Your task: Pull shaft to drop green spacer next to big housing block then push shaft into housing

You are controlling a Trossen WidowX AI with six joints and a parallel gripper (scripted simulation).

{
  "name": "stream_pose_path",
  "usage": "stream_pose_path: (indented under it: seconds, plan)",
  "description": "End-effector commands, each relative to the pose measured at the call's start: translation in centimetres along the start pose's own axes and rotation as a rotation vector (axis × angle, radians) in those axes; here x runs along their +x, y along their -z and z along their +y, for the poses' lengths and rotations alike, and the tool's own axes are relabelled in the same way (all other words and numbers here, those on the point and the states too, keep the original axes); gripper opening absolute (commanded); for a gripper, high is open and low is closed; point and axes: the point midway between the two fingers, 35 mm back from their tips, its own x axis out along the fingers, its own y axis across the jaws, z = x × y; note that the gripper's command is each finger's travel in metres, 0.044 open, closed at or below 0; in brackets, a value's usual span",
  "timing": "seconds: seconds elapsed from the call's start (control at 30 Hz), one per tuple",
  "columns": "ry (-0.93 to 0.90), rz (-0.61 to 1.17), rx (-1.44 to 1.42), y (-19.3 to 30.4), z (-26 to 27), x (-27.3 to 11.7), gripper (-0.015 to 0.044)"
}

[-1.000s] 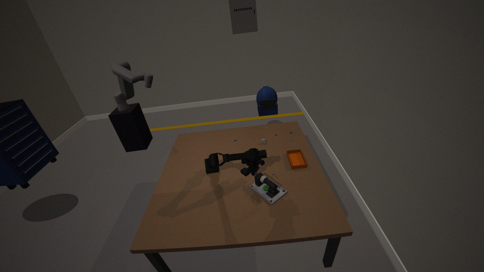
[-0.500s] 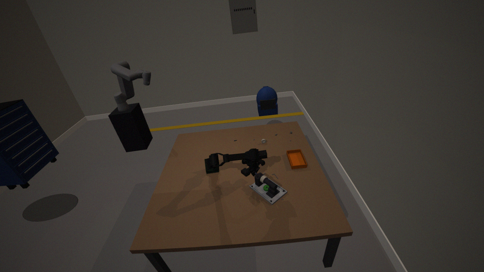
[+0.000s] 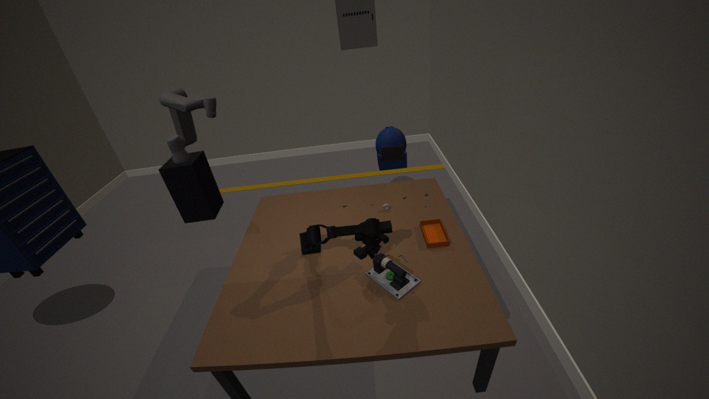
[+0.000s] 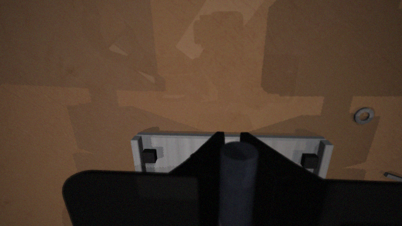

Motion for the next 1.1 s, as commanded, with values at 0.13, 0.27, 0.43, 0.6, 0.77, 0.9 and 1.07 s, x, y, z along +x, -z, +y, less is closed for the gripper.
stream_pose_path:
  seconds: [0.13,0.27,0.43,0.6,0.77,0.9,1.07]
  plan:
    - [-0.003,0.007,0.0,0.48,0.1,-0.09,0.0]
    - [-0.003,0.007,0.0,0.6,0.1,-0.09,0.0]
    - [-0.003,0.007,0.0,0.75,0.1,-0.09,0.0]
    - [-0.003,0.008,0.0,0.9,0.1,-0.1,0.0]
    - [-0.003,0.008,0.0,1.05,0.11,-0.1,0.0]
    - [-0.003,0.008,0.0,1.18,0.11,-0.1,0.0]
    - [-0.003,0.008,0.0,1.3,0.11,-0.1,0.0]
